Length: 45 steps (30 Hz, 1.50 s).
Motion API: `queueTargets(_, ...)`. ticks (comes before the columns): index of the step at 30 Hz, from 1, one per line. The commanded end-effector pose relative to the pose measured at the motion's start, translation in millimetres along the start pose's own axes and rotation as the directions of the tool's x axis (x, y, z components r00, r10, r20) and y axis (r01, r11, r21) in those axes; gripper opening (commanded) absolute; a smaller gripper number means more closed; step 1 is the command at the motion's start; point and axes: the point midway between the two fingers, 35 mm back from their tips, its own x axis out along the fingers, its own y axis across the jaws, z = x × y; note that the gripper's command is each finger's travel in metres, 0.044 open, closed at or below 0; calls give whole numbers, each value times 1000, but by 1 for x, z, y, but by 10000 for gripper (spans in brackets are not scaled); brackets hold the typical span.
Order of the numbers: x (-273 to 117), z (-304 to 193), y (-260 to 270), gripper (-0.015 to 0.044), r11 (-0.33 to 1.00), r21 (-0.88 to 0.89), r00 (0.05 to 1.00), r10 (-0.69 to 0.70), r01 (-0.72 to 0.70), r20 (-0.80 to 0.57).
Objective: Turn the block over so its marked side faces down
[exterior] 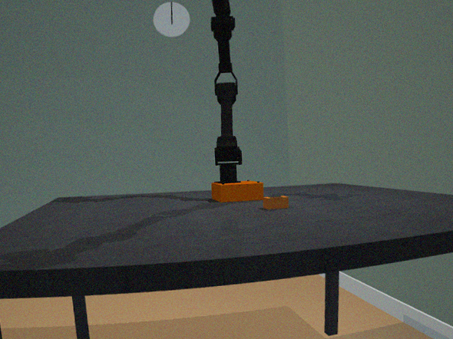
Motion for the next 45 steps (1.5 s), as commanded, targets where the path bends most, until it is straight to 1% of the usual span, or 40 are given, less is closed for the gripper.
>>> queueTargets(1, -7, -45, -47, 440, 992, -20, 984, -129, 128, -123)
queueTargets(5, -15, -71, -73, 440, 980, -41, 960, -201, 197, -194)
queueTargets(8, -30, -105, -105, 440, 956, -98, 912, -292, 275, -289)
queueTargets(12, -59, -151, -148, 440, 912, -190, 811, -409, 363, -417)
queueTargets(17, -110, -205, -194, 440, 839, -297, 640, -542, 457, -544)
queueTargets(20, -147, -233, -216, 440, 791, -368, 520, -603, 489, -606)
queueTargets(24, -194, -266, -239, 440, 744, -468, 352, -649, 476, -674)
queueTargets(28, -252, -296, -258, 440, 700, -570, 144, -677, 430, -722)
queueTargets(32, -315, -319, -270, 440, 669, -652, -73, -676, 357, -733)
queueTargets(38, -416, -335, -274, 440, 653, -729, -408, -620, 205, -670)
queueTargets(42, -482, -333, -267, 440, 667, -739, -612, -547, 95, -571)
queueTargets(45, -529, -325, -257, 440, 690, -724, -747, -474, 15, -467)
